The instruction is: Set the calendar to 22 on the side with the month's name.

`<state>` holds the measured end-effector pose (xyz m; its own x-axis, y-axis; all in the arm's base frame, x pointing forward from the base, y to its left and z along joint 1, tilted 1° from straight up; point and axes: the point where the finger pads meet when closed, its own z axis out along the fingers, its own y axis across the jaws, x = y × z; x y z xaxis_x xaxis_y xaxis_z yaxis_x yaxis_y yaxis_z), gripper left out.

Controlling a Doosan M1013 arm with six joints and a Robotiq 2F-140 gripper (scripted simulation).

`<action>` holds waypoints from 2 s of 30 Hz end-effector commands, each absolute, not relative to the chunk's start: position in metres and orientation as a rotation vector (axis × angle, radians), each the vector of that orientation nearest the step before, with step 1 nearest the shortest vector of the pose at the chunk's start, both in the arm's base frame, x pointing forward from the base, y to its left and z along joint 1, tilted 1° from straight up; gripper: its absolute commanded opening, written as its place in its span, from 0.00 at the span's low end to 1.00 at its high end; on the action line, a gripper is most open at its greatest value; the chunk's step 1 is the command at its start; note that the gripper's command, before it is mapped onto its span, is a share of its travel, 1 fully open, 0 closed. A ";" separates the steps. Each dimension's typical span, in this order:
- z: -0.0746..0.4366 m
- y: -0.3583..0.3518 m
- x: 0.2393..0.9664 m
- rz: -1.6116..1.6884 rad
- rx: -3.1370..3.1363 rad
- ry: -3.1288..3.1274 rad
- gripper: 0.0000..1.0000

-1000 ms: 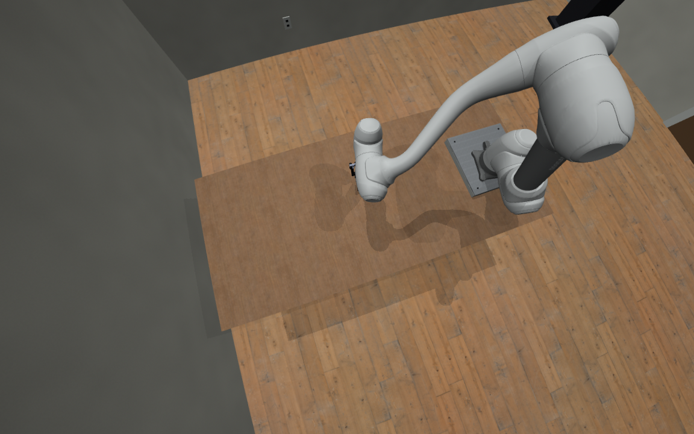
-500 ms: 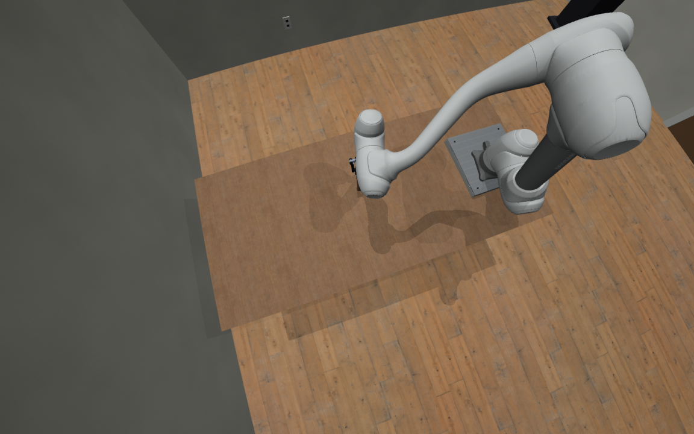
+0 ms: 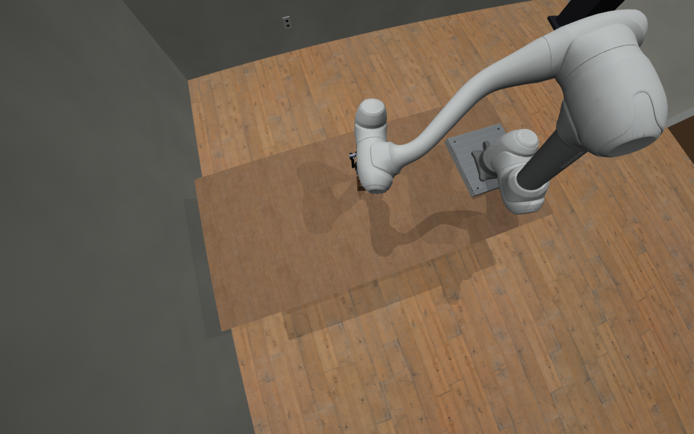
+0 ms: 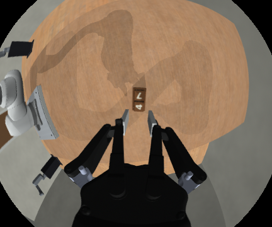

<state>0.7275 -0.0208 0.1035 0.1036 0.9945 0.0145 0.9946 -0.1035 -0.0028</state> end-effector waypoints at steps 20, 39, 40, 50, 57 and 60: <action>0.104 -0.021 0.728 -0.014 -2.325 -2.095 1.00; 0.143 -0.021 0.728 -0.014 -2.325 -2.095 1.00; 0.146 -0.021 0.728 -0.014 -2.325 -2.095 1.00; 0.161 -0.022 0.728 -0.014 -2.325 -2.095 1.00; 0.161 -0.022 0.728 -0.014 -2.325 -2.095 1.00; 0.161 -0.022 0.728 -0.014 -2.325 -2.095 1.00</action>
